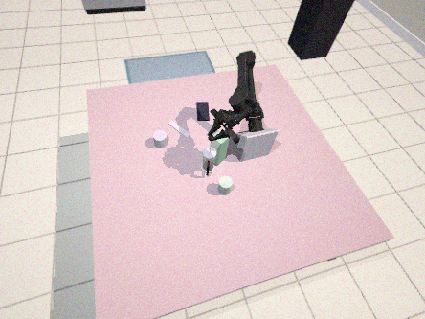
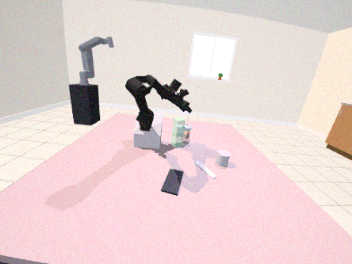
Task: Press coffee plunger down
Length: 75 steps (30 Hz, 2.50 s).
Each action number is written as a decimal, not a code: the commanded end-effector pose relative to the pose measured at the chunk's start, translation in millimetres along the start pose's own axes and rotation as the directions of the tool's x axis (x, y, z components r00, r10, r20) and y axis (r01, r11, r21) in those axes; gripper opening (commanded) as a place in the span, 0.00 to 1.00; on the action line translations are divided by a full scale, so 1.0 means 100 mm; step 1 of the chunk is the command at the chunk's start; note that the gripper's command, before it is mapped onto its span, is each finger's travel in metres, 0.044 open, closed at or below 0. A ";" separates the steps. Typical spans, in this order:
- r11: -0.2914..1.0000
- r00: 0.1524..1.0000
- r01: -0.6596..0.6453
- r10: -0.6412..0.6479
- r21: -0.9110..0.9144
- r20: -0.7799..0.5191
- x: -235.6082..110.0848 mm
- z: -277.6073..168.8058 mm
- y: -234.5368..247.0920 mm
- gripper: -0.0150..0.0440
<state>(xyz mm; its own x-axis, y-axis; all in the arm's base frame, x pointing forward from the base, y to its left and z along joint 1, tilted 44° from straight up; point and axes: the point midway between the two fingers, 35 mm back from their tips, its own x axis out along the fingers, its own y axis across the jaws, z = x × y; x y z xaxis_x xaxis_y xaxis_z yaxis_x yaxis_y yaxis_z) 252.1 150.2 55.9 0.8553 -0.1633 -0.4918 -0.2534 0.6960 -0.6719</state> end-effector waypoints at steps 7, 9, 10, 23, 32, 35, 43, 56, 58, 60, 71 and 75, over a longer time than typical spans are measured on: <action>1.000 1.000 -0.002 0.002 -0.006 -0.005 0.07 -0.08 0.02 0.45; 1.000 1.000 -0.002 0.002 -0.006 -0.006 0.09 -0.10 0.03 0.45; 1.000 1.000 -0.003 0.003 -0.006 -0.006 0.10 -0.12 0.03 0.45; 1.000 1.000 -0.006 0.006 -0.005 -0.010 0.25 -0.27 0.07 0.45; 1.000 1.000 -0.007 0.007 -0.005 -0.010 0.35 -0.38 0.08 0.45; 1.000 1.000 -0.007 0.007 -0.005 -0.010 0.39 -0.42 0.09 0.45; 1.000 1.000 -0.006 0.006 -0.006 -0.009 0.47 -0.52 0.09 0.45; 1.000 1.000 -0.002 0.002 -0.009 -0.004 0.63 -0.66 0.07 0.45; 1.000 1.000 -0.001 0.001 -0.009 -0.003 0.66 -0.66 0.07 0.45; 1.000 1.000 0.000 0.000 -0.009 -0.002 0.69 -0.66 0.06 0.45; 1.000 1.000 0.002 -0.002 -0.009 -0.001 0.76 -0.65 0.07 0.45; 1.000 1.000 0.002 -0.002 -0.009 -0.001 0.77 -0.65 0.07 0.45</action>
<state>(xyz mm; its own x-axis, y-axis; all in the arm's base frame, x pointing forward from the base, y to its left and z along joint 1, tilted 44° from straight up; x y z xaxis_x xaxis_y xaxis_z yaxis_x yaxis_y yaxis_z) 290.6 117.1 -5.4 0.8874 -0.1074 -0.4483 -0.2504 0.7042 -0.6644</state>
